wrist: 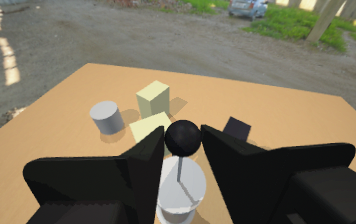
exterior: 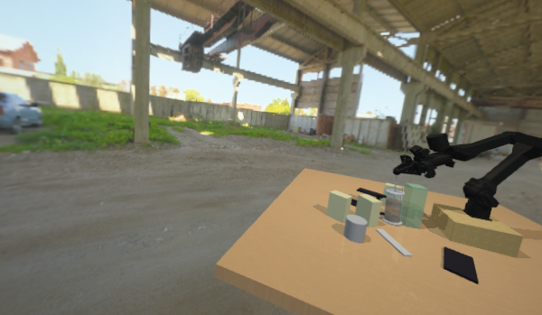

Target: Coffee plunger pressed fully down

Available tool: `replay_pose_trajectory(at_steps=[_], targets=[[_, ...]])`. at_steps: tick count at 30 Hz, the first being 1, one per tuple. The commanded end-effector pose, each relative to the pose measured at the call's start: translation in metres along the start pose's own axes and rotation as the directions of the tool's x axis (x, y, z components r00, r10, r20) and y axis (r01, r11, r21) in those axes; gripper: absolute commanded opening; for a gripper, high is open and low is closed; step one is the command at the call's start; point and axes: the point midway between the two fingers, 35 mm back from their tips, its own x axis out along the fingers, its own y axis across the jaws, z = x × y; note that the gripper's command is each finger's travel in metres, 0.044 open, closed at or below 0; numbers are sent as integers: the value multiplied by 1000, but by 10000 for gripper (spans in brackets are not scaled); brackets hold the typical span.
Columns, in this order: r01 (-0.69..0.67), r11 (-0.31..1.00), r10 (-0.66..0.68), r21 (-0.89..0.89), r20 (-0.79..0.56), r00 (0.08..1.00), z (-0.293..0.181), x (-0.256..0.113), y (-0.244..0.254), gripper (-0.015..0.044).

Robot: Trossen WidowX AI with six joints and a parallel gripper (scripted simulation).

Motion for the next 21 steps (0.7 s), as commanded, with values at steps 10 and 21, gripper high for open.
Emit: replay_pose_trajectory(at_steps=[10,21], targets=[[3,1000,-2,4,-64,998,-38,17,0,122],[3,1000,-2,4,-64,998,-51,29,0,122]])
